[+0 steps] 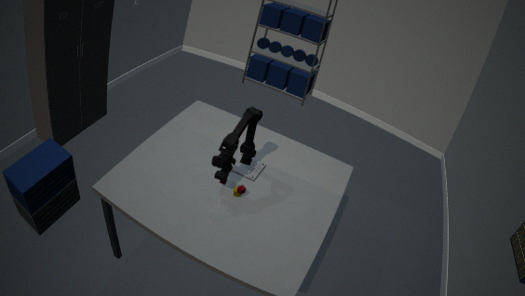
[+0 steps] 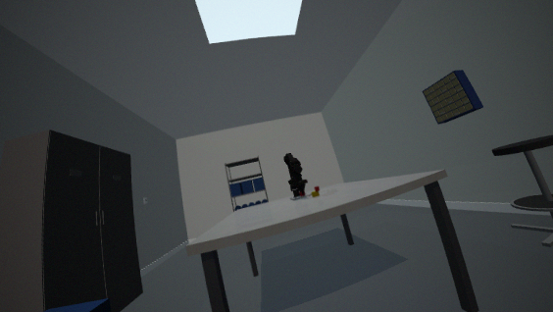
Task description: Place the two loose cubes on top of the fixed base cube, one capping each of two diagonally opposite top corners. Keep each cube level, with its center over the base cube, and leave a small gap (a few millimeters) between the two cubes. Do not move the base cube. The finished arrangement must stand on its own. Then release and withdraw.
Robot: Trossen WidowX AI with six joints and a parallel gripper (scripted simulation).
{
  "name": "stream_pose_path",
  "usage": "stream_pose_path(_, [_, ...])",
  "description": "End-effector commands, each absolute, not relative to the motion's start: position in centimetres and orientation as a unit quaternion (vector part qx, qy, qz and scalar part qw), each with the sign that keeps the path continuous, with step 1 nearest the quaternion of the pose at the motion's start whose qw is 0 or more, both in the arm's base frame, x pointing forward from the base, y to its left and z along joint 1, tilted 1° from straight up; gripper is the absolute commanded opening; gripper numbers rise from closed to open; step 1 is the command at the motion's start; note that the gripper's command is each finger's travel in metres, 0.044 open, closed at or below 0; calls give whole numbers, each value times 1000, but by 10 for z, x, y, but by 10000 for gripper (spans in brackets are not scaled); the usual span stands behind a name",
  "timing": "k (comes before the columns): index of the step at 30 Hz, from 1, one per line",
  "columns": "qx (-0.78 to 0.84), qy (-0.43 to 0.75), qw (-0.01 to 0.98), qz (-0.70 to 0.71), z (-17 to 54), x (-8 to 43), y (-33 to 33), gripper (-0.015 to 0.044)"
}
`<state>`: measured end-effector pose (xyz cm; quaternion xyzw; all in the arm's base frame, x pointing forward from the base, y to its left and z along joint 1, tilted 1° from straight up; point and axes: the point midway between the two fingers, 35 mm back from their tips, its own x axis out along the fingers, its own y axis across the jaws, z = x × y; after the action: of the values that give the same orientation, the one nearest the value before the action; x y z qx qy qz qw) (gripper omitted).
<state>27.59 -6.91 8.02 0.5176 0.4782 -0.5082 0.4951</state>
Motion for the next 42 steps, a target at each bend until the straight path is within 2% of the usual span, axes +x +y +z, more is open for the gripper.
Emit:
stream_pose_path(1, [522, 474, 497, -506, 98, 278, -69, 105])
stream_pose_path(24, [520, 476, 499, -504, 156, 271, -67, 105])
stream_pose_path(42, [327, 616, 642, -318, 156, 277, -48, 105])
